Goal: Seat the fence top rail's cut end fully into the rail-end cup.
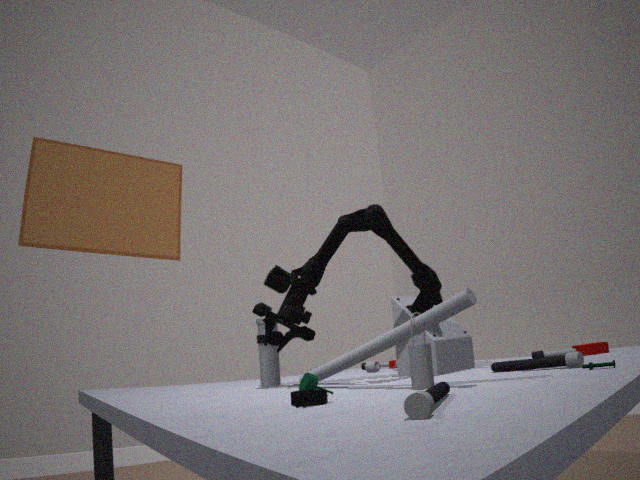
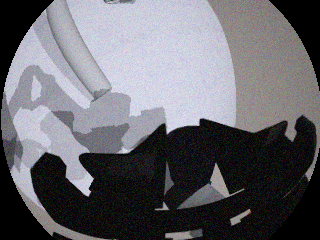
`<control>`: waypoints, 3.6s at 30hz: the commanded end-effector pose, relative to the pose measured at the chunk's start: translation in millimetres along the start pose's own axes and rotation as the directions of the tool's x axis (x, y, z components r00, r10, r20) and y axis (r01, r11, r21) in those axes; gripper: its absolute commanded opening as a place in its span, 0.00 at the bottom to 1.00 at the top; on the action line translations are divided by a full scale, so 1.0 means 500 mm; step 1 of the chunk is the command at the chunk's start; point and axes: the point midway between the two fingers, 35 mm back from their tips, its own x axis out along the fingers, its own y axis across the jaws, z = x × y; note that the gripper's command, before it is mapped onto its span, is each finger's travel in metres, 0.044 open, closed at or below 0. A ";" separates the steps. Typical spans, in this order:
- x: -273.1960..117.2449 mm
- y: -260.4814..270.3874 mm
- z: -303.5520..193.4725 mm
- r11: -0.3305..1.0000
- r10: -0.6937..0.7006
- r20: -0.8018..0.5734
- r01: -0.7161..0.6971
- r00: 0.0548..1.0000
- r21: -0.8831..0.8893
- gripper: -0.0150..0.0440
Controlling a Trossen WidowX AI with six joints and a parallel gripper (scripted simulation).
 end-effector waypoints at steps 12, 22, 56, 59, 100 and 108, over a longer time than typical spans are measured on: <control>-0.013 0.019 -0.005 0.994 -0.001 0.061 0.008 0.998 -0.111 0.25; -0.020 0.030 -0.007 0.986 0.003 0.094 0.013 0.996 -0.169 0.25; -0.036 0.057 -0.017 0.947 0.026 0.179 0.034 0.984 -0.319 0.25; -0.035 0.056 -0.017 0.949 0.024 0.175 0.032 0.984 -0.313 0.25; -0.140 0.033 0.082 0.994 0.022 0.167 -0.003 0.986 -0.112 1.00; -0.234 0.026 0.173 0.818 0.016 0.118 -0.081 0.993 0.569 1.00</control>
